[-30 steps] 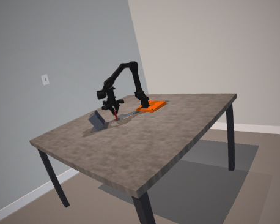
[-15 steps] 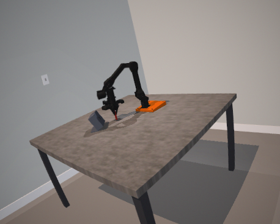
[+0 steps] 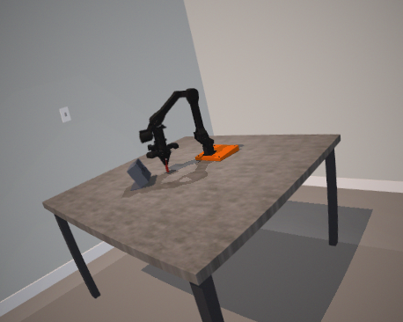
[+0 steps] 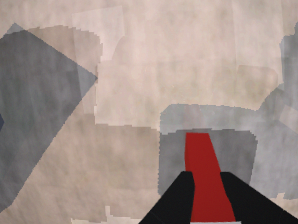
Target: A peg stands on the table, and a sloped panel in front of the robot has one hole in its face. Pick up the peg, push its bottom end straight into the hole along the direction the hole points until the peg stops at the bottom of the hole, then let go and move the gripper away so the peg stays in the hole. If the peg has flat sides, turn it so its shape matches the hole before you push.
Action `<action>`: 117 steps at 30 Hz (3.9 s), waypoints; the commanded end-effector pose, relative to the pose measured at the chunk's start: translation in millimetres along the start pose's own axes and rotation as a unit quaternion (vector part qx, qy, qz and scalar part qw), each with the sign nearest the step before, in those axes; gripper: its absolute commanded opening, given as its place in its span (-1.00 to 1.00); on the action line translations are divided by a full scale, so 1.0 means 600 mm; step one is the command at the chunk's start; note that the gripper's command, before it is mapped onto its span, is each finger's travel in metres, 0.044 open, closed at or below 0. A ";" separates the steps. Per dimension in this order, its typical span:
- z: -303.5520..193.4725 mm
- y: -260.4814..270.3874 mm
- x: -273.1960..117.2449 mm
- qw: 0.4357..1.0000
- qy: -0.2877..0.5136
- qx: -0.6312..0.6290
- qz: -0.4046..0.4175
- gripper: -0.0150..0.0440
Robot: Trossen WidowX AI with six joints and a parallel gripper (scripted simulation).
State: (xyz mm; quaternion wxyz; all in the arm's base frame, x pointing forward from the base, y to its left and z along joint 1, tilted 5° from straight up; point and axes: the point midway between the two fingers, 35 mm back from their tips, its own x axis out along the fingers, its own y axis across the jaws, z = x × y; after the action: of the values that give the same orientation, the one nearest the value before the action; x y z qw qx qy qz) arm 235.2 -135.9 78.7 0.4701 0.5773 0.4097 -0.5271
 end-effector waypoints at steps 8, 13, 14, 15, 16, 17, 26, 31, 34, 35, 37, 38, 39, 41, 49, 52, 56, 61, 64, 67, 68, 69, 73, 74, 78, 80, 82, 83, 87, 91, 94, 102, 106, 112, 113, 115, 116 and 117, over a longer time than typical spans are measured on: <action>0.001 0.003 -0.027 1.000 0.000 0.000 0.000 -0.49; 0.002 0.004 -0.059 1.000 0.001 0.001 -0.001 -0.49; 0.002 0.004 -0.065 1.000 0.001 0.001 -0.001 -0.49; 0.002 0.003 -0.072 1.000 0.001 0.001 -0.001 -0.49; 0.002 0.003 -0.078 1.000 0.001 0.001 -0.001 -0.49; 0.002 0.003 -0.085 1.000 0.002 0.001 -0.002 -0.49; 0.001 -0.005 -0.133 1.000 0.003 0.002 -0.003 -0.49; 0.001 -0.004 -0.131 1.000 -0.003 -0.004 -0.002 -0.49; 0.000 -0.002 -0.128 1.000 -0.011 -0.014 0.000 -0.49; -0.001 -0.001 -0.127 1.000 -0.014 -0.017 0.000 -0.49; -0.001 0.001 -0.125 0.999 -0.021 -0.024 0.001 -0.49; -0.002 0.002 -0.124 0.999 -0.024 -0.027 0.002 -0.49; -0.002 0.002 -0.123 0.999 -0.027 -0.031 0.003 -0.49; -0.003 0.004 -0.121 0.999 -0.033 -0.037 0.004 -0.49; -0.007 0.011 -0.114 0.996 -0.058 -0.064 0.010 -0.49; -0.008 0.014 -0.112 0.995 -0.067 -0.074 0.012 -0.49; -0.010 0.018 -0.109 0.993 -0.080 -0.086 0.016 -0.49; -0.013 0.023 -0.105 0.990 -0.095 -0.102 0.020 -0.49; -0.015 0.025 -0.103 0.988 -0.104 -0.111 0.023 -0.49; -0.017 0.028 -0.101 0.986 -0.113 -0.120 0.026 -0.49; -0.018 0.029 -0.101 0.985 -0.116 -0.123 0.027 -0.49; -0.018 0.030 -0.100 0.984 -0.120 -0.126 0.028 -0.49; -0.021 0.034 -0.098 0.981 -0.132 -0.138 0.032 -0.49; -0.022 0.035 -0.097 0.980 -0.135 -0.141 0.033 -0.49; -0.025 0.038 -0.095 0.977 -0.147 -0.152 0.037 -0.49; -0.027 0.040 -0.094 0.975 -0.152 -0.158 0.039 -0.49; -0.028 0.042 -0.093 0.973 -0.158 -0.164 0.041 -0.49; -0.029 0.043 -0.093 0.972 -0.161 -0.166 0.042 -0.49; -0.032 0.047 -0.091 0.968 -0.173 -0.177 0.047 -0.49; -0.036 0.050 -0.090 0.963 -0.185 -0.188 0.051 -0.49; -0.039 0.053 -0.089 0.960 -0.193 -0.195 0.055 -0.49; -0.046 0.059 -0.087 0.950 -0.216 -0.215 0.065 -0.49; -0.051 0.063 -0.086 0.945 -0.228 -0.224 0.070 -0.49; -0.057 0.067 -0.086 0.937 -0.244 -0.238 0.078 -0.49; -0.058 0.068 -0.086 0.935 -0.247 -0.240 0.079 -0.49; -0.060 0.069 -0.085 0.933 -0.253 -0.244 0.082 -0.49; -0.062 0.070 -0.085 0.931 -0.255 -0.247 0.083 -0.49; -0.063 0.071 -0.085 0.930 -0.258 -0.249 0.084 -0.49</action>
State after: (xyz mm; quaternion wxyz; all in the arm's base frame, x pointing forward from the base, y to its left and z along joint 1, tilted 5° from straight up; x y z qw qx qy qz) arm 279.0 -109.2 133.9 0.7226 0.3279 0.3471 -0.4999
